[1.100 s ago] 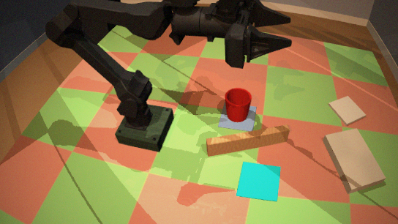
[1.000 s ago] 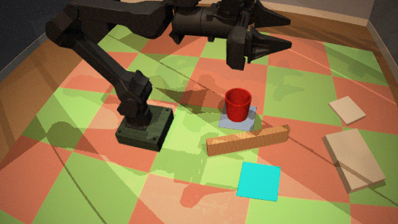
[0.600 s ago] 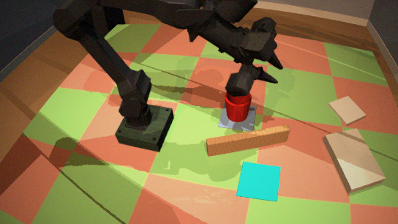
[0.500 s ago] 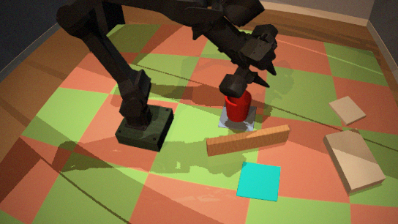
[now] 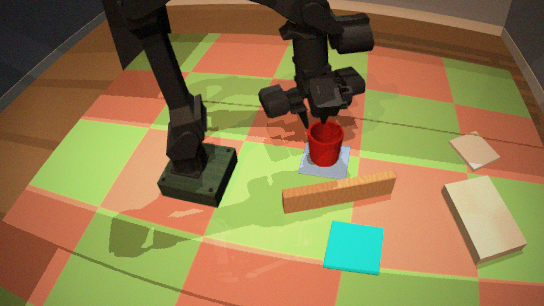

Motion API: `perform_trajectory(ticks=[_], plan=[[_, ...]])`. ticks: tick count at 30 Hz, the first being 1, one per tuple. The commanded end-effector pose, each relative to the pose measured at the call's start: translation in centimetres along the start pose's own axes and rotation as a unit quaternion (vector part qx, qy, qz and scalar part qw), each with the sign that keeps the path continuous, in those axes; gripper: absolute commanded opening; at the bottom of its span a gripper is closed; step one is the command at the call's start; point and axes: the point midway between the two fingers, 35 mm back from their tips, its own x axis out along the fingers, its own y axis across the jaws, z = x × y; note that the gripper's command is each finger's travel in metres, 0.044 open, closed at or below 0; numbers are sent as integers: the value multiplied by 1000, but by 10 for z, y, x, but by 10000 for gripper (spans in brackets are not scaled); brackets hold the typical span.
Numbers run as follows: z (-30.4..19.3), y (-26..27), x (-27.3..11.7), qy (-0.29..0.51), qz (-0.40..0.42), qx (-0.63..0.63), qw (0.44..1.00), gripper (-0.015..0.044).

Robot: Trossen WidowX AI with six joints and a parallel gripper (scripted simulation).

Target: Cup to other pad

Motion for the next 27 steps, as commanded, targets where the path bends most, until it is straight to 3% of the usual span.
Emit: perform_trajectory(ticks=[1, 27], plan=[[-3, -6, 1, 3, -27, 19, 999, 148], [-3, -6, 33, 3, -27, 19, 999, 148]])
